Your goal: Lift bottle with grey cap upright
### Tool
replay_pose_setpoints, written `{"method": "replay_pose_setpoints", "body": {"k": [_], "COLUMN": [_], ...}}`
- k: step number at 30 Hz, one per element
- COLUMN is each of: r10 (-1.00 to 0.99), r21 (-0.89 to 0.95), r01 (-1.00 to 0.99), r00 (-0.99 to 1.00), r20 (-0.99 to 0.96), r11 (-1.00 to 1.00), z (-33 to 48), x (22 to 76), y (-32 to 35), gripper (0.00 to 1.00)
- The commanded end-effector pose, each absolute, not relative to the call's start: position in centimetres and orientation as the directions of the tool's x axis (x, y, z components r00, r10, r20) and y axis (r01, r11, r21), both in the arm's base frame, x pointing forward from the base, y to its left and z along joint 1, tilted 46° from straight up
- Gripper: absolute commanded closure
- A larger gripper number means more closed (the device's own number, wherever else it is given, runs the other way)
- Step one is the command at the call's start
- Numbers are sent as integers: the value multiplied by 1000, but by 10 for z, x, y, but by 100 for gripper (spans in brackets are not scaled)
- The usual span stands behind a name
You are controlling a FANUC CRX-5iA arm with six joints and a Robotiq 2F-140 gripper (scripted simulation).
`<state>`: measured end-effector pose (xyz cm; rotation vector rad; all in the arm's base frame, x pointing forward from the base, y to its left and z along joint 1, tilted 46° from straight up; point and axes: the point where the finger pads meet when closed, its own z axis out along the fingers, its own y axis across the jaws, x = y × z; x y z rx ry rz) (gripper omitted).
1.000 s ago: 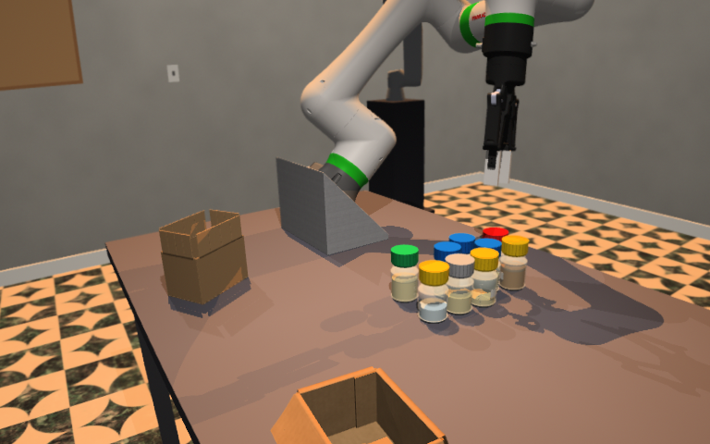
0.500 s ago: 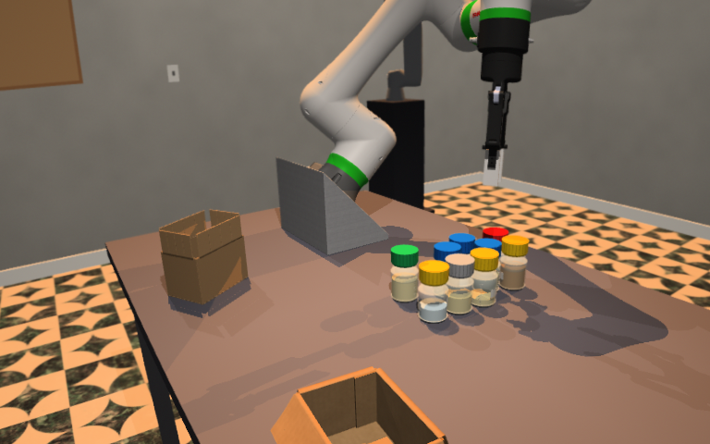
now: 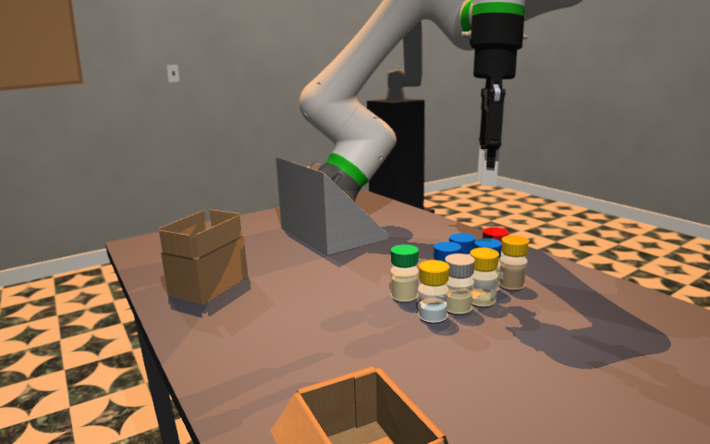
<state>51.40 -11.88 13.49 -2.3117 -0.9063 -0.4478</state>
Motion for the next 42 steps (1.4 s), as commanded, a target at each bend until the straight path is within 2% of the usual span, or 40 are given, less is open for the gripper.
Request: {"method": "replay_pose_setpoints", "body": {"k": [1, 7, 15, 24, 31, 42], "r10": [535, 604, 611, 674, 674, 694], "r21": [-380, -306, -296, -162, -162, 5], "r01": [755, 847, 856, 952, 952, 997], "r00": [651, 526, 511, 298, 298, 50], "r20": [538, 598, 605, 676, 676, 719], "r11": [-535, -434, -424, -258, -258, -76], "z": [129, 118, 116, 97, 97, 75], "x": [516, 518, 518, 520, 520, 519], "y": [-129, -146, -148, -174, -174, -202], "gripper": [49, 49, 49, 49, 49, 49]}}
